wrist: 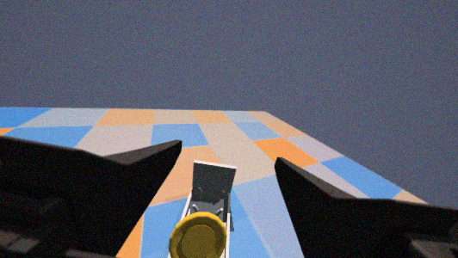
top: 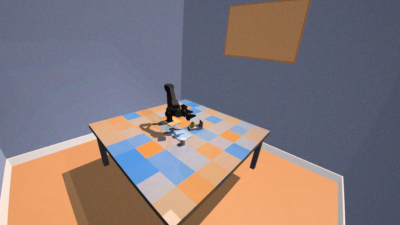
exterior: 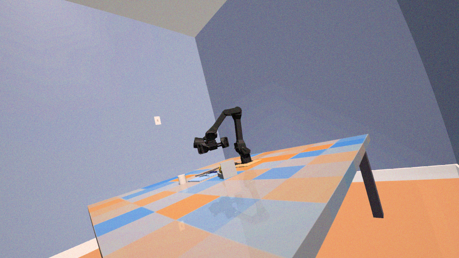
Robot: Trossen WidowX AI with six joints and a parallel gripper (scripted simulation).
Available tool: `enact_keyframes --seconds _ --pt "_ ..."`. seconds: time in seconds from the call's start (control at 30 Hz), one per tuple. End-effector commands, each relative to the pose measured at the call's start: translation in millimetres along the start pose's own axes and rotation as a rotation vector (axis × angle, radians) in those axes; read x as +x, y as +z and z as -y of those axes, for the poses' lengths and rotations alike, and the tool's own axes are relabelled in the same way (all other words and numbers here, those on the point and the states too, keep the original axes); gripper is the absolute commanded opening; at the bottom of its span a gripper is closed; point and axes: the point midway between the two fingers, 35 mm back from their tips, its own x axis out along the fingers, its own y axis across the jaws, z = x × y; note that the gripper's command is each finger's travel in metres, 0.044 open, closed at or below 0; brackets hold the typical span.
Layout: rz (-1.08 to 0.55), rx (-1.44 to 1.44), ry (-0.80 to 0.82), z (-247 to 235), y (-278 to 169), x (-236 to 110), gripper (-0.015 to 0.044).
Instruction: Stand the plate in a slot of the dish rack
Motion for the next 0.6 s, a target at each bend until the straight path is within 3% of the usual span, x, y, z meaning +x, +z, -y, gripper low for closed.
enact_keyframes --seconds 0.0,0.57 --pt "-0.059 0.038 -0.023 5.4 4.3 -3.1 0.04" --pt "-0.494 0.356 -0.244 27.2 24.4 -44.3 0.04"
